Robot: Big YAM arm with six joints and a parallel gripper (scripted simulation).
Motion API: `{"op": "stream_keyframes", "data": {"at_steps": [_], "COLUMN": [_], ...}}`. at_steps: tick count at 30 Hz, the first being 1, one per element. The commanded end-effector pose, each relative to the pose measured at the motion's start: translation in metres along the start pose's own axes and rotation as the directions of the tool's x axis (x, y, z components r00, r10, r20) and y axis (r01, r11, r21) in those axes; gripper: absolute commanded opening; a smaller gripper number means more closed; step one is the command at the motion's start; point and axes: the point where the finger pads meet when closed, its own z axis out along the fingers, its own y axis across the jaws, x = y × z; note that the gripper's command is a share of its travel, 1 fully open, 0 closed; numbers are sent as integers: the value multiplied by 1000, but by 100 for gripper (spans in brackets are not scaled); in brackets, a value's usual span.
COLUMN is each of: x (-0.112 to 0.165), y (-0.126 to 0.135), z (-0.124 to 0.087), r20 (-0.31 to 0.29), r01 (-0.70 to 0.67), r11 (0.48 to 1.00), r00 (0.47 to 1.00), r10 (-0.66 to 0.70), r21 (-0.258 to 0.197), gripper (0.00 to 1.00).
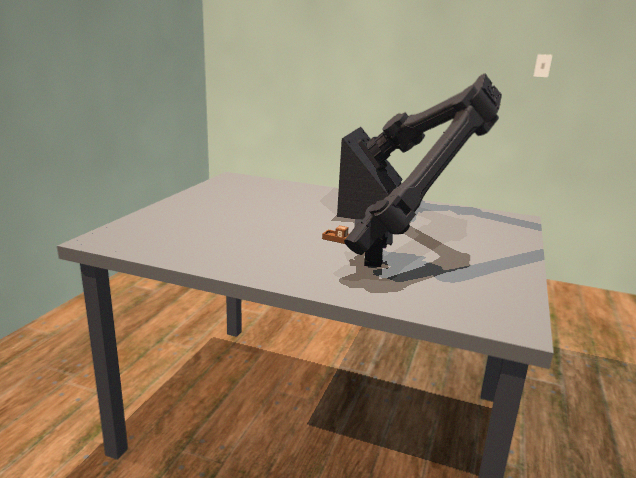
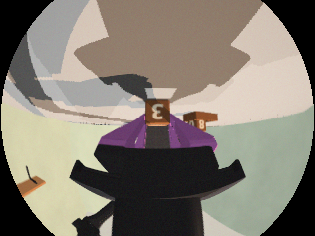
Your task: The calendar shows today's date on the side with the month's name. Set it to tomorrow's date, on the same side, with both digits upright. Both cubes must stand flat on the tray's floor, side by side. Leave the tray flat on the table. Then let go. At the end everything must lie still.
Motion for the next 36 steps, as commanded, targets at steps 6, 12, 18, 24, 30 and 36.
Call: {"op": "stream_keyframes", "data": {"at_steps": [6,12,18,24,30,36], "x": [-12,-12,-12,-12,-12,-12], "y": [4,4,4,4,4,4], "z": [-9,-9,-9,-9,-9,-9], "r20": [26,26,26,26,26,26], "r01": [18,18,18,18,18,18], "r11": [1000,1000,1000,1000,1000,1000], "r00": [999,999,999,999,999,999], "r10": [-19,-19,-19,-19,-19,-19], "r21": [20,20,20,20,20,20], "gripper": [26,26,26,26,33,37]}}
